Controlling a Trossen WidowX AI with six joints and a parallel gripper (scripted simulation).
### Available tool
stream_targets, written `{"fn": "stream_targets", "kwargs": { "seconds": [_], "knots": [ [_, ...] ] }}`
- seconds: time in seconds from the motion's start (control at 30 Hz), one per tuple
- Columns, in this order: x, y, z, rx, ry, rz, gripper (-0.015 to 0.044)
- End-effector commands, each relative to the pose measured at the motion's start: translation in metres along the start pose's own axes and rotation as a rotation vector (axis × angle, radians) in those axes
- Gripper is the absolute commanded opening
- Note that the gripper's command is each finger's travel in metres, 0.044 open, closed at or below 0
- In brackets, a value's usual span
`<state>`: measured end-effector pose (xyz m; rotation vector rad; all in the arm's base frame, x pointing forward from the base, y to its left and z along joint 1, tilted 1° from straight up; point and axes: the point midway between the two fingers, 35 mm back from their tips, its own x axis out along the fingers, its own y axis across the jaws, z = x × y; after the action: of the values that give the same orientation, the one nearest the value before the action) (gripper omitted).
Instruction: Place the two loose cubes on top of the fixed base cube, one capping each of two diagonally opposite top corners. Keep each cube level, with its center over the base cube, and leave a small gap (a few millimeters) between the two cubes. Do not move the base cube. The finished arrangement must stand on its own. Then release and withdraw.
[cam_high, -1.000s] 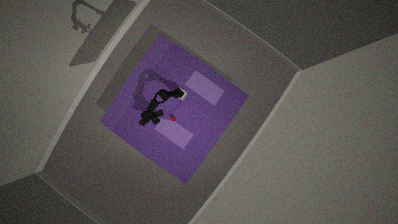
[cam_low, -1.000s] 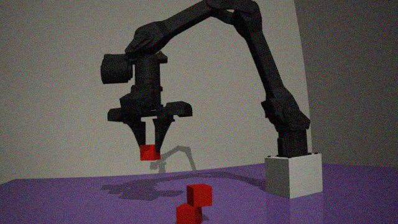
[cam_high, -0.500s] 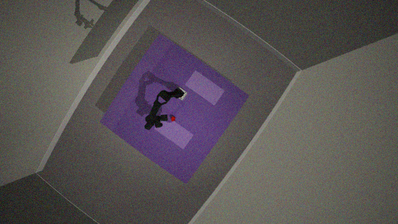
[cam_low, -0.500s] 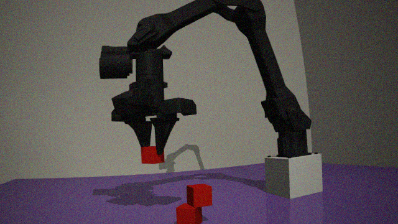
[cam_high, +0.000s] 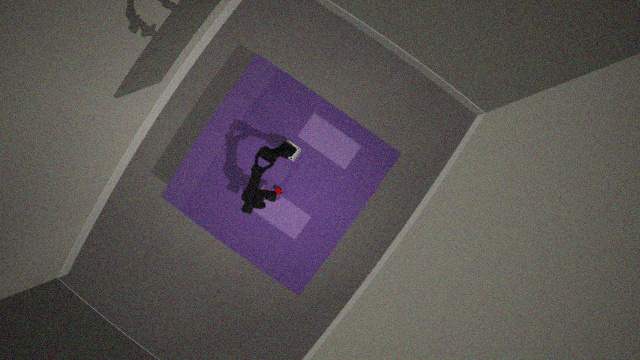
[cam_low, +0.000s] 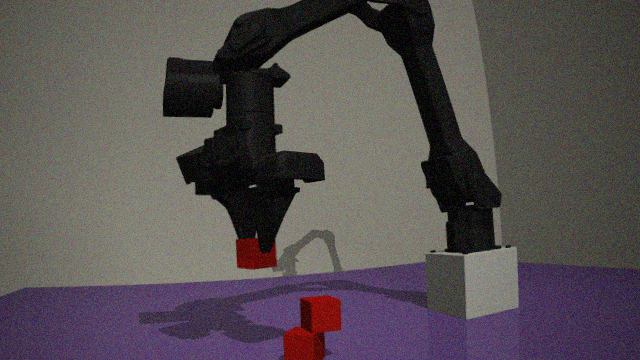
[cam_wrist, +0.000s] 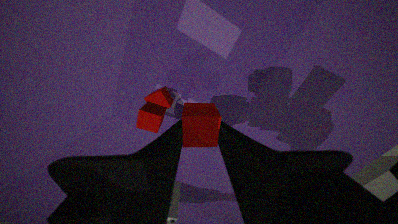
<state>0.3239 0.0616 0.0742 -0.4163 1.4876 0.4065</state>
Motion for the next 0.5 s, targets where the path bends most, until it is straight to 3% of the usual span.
{"fn": "stream_targets", "kwargs": {
  "seconds": [0.0,0.47],
  "knots": [
    [0.0,0.011,0.002,0.064,-0.003,-0.003,0.0105],
    [0.003,0.054,0.008,0.315,-0.003,0.002,0.0105]
  ]
}}
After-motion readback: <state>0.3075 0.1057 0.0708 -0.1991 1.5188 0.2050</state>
